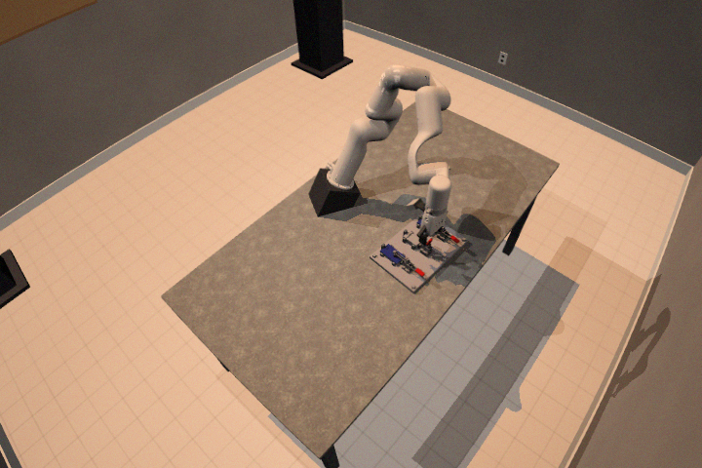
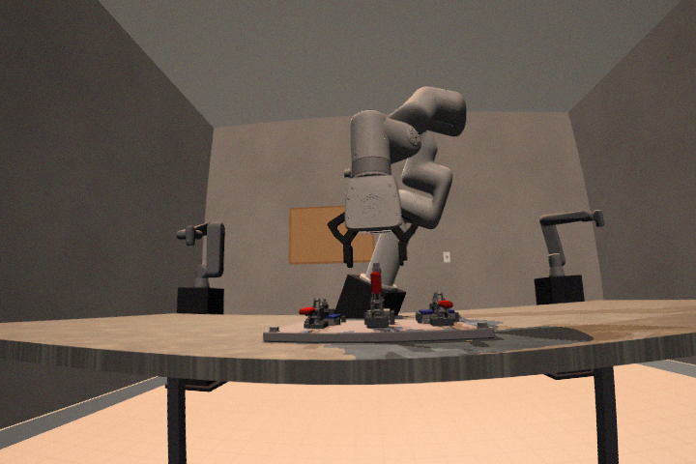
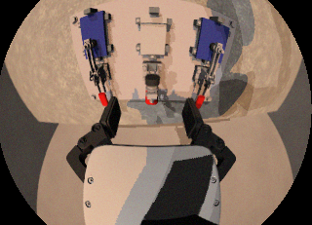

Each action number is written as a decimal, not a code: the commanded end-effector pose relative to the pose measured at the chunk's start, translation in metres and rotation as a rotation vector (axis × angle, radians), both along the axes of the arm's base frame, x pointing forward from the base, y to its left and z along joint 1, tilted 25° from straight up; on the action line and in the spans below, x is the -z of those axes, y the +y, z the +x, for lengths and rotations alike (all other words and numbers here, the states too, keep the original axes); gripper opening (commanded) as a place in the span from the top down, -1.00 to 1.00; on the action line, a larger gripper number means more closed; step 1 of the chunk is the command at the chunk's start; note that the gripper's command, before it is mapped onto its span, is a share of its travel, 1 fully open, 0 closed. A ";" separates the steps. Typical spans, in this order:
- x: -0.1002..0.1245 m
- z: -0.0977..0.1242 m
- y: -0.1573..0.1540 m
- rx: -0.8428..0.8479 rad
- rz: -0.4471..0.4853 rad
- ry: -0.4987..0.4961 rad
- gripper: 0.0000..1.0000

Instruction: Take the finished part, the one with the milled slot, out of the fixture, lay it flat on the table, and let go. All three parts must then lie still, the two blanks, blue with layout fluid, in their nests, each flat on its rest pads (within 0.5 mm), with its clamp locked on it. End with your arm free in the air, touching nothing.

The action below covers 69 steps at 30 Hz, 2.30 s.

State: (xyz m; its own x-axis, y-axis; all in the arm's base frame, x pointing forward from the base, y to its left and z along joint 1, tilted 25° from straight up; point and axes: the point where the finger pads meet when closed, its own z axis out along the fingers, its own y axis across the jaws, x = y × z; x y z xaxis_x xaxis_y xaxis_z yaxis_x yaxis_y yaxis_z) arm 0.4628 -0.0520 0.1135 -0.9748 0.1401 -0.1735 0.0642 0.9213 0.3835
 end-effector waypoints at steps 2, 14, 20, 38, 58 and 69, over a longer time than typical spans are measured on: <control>0.000 0.001 0.000 0.001 -0.001 -0.003 -1.00; 0.001 -0.002 0.000 0.001 -0.001 -0.003 -1.00; 0.003 -0.012 0.002 0.001 -0.001 -0.003 -1.00; 0.011 -0.059 0.009 0.001 -0.001 -0.003 -1.00; 0.014 -0.075 0.011 0.001 -0.001 -0.003 -1.00; 0.025 -0.073 0.015 0.001 -0.001 -0.003 -1.00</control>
